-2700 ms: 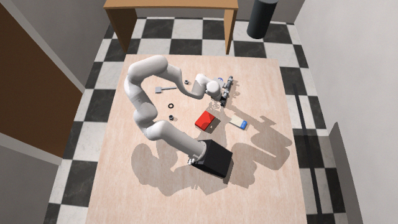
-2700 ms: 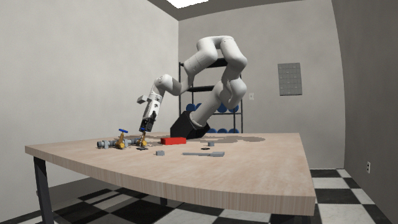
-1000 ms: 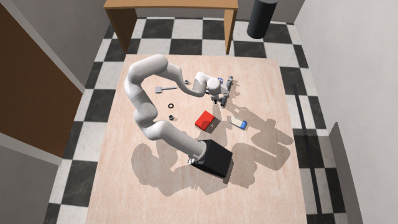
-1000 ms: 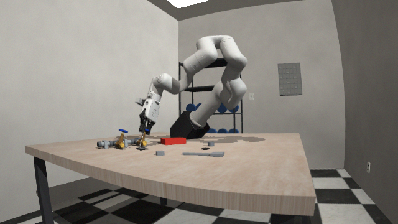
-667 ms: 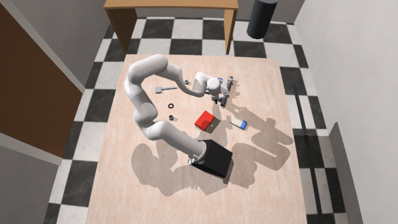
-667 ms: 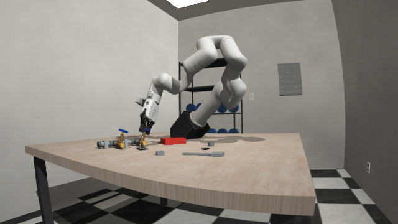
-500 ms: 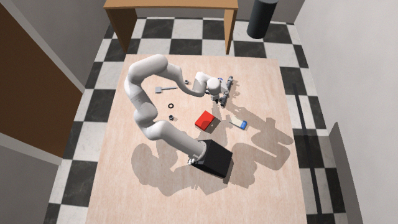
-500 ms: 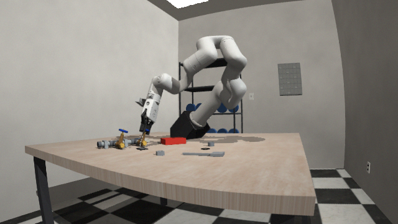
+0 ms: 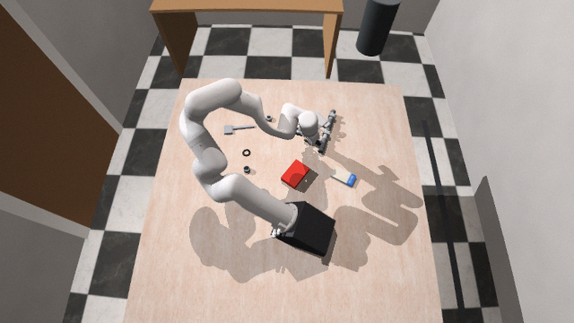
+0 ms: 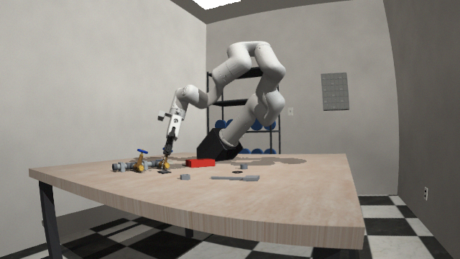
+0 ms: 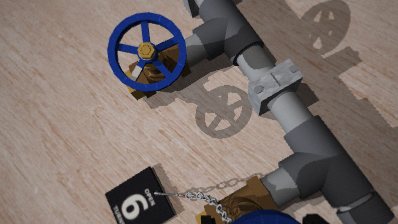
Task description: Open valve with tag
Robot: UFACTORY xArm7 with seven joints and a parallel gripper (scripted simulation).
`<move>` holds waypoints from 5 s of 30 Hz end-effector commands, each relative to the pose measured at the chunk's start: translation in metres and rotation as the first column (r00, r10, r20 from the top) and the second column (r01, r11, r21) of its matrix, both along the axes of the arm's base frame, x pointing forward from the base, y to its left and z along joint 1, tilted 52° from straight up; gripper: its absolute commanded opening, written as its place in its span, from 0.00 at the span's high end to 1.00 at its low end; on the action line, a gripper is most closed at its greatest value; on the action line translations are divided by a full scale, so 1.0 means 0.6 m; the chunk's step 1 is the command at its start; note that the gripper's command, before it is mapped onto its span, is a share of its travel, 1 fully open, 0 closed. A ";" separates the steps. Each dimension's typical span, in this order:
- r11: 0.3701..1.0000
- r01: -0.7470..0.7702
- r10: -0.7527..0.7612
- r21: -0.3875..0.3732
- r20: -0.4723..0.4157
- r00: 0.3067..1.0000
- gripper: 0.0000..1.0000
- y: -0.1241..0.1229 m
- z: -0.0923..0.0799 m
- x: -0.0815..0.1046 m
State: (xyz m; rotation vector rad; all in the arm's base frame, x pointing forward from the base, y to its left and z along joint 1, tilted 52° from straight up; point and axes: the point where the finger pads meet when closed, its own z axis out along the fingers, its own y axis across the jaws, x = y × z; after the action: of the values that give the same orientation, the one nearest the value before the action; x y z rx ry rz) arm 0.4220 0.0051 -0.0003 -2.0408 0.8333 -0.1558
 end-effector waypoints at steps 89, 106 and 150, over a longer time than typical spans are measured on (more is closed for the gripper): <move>0.170 0.021 0.925 -0.985 0.152 -0.349 0.00 -0.004 0.001 0.001; 0.474 -0.271 0.880 -0.838 0.454 0.136 0.00 -0.004 0.001 0.001; 0.949 0.284 -0.244 0.134 -0.255 0.936 0.00 -0.004 0.001 0.001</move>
State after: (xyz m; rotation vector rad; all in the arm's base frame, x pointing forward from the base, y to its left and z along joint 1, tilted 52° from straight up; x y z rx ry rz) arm 0.4219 0.0051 -0.0004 -1.9103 1.0227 -0.1525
